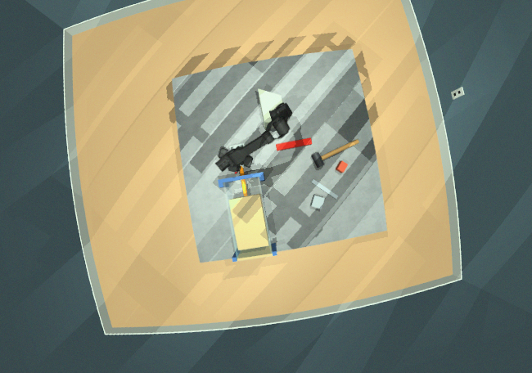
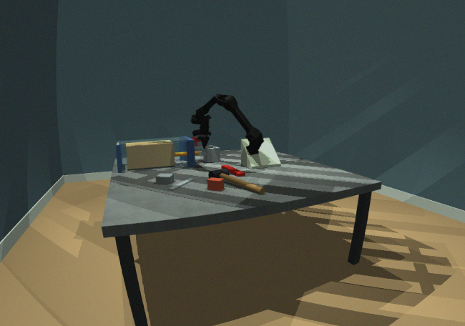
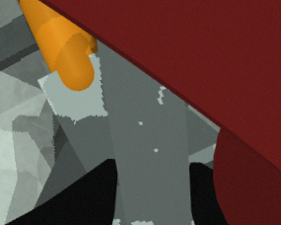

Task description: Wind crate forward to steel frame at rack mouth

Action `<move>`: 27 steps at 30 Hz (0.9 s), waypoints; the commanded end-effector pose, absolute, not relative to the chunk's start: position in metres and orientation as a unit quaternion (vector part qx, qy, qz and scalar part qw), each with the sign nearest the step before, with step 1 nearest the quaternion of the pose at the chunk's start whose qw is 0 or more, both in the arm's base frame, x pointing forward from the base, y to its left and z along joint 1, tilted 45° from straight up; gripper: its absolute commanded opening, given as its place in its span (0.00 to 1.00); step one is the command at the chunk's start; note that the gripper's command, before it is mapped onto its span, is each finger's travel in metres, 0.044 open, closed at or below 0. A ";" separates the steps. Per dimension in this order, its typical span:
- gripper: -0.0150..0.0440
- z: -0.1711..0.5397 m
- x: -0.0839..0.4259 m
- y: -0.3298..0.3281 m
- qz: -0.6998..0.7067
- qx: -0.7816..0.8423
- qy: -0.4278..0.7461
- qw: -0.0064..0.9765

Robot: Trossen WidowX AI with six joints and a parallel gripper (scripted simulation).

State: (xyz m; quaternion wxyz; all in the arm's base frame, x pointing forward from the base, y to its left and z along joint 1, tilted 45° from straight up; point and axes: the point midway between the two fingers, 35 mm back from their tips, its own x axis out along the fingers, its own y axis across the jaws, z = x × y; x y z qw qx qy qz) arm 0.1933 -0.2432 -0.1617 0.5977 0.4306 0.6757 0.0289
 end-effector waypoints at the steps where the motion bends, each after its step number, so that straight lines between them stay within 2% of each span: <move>1: 0.25 -0.163 0.193 -0.239 0.048 0.412 0.677 0.608; 27: 0.25 -0.163 0.194 -0.238 0.075 0.387 0.672 0.627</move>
